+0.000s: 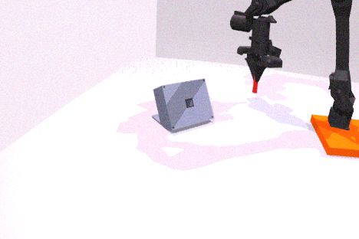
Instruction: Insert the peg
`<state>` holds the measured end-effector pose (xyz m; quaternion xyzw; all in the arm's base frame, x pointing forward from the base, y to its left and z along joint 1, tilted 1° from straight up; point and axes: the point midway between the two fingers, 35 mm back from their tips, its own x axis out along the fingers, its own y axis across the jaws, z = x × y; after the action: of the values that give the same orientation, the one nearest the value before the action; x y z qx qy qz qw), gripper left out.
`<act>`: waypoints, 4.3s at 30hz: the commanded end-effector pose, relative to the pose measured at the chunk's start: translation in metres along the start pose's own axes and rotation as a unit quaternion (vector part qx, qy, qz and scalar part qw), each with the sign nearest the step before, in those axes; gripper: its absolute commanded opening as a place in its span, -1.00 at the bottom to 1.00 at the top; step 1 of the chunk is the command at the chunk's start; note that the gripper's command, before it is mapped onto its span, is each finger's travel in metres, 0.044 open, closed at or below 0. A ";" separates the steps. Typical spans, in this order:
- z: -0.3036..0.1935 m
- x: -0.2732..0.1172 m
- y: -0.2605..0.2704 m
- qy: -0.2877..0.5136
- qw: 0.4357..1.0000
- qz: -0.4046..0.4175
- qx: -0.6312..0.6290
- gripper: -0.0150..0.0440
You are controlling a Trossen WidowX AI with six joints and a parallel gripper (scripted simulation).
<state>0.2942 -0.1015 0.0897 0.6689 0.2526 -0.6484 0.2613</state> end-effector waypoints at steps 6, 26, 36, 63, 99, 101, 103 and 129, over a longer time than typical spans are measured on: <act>-0.001 -0.033 0.002 0.001 1.000 -0.001 0.000 -0.49; -0.011 -0.045 -0.002 -0.018 0.999 0.009 -0.039 -0.49; -0.020 -0.042 -0.005 -0.035 0.997 0.019 -0.072 -0.49; -0.046 -0.036 -0.014 -0.078 0.983 0.048 -0.162 -0.49; -0.082 -0.029 -0.032 -0.131 0.947 0.093 -0.276 -0.49; -0.084 -0.029 -0.033 -0.134 0.945 0.096 -0.283 -0.49; -0.086 -0.029 -0.034 -0.137 0.942 0.099 -0.289 -0.49; -0.112 -0.026 -0.051 -0.171 0.905 0.135 -0.366 -0.49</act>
<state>0.3404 0.0083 0.1186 0.4425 0.3293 -0.5773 0.6020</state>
